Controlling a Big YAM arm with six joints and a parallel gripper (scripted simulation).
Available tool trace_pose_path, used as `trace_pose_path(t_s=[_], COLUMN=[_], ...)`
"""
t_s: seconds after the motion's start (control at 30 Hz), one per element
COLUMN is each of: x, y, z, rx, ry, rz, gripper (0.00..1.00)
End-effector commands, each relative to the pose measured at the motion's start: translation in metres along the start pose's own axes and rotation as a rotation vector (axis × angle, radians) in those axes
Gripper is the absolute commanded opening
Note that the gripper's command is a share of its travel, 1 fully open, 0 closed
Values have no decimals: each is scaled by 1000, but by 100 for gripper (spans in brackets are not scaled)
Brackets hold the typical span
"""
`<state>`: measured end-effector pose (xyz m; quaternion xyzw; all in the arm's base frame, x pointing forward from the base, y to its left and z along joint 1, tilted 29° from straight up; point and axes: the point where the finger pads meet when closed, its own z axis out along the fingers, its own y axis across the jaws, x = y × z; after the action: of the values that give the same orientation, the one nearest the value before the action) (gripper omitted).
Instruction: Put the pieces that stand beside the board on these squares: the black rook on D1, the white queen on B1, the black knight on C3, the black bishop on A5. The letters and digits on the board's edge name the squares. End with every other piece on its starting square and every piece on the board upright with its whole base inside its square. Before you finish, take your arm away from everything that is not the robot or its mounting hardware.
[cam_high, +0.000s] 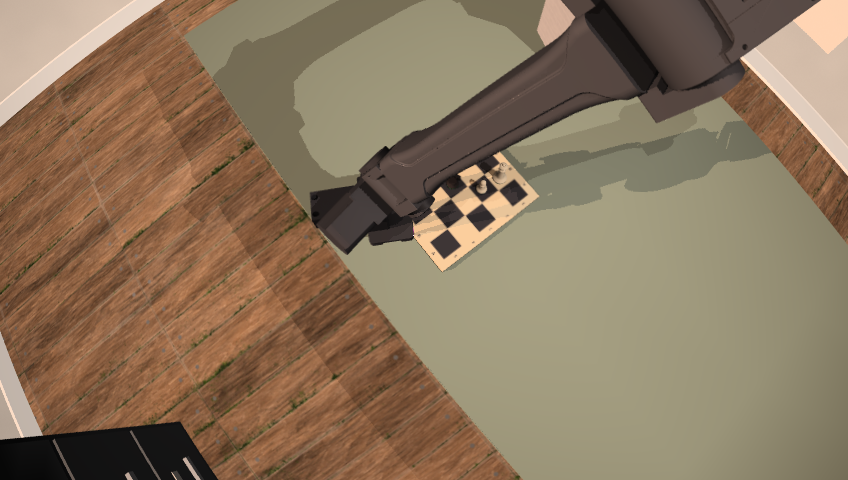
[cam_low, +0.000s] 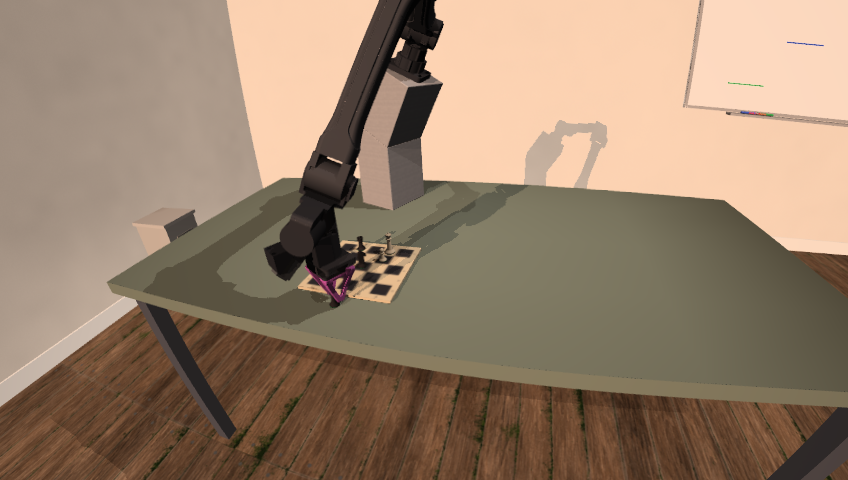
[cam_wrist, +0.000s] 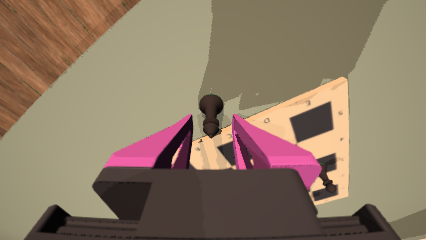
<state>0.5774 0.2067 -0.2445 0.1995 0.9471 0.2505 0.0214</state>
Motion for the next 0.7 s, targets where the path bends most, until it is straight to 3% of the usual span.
trace_pose_path(t_s=[0.0,0.2,0.23,0.67], x=[-14,-14,-14,-14], y=[8,8,8,8], z=[-6,-6,-6,-6], rx=[-17,-17,-17,-17], ry=[-29,-29,-29,-29], rz=[2,2,2,1], gripper=[35,35,0,0])
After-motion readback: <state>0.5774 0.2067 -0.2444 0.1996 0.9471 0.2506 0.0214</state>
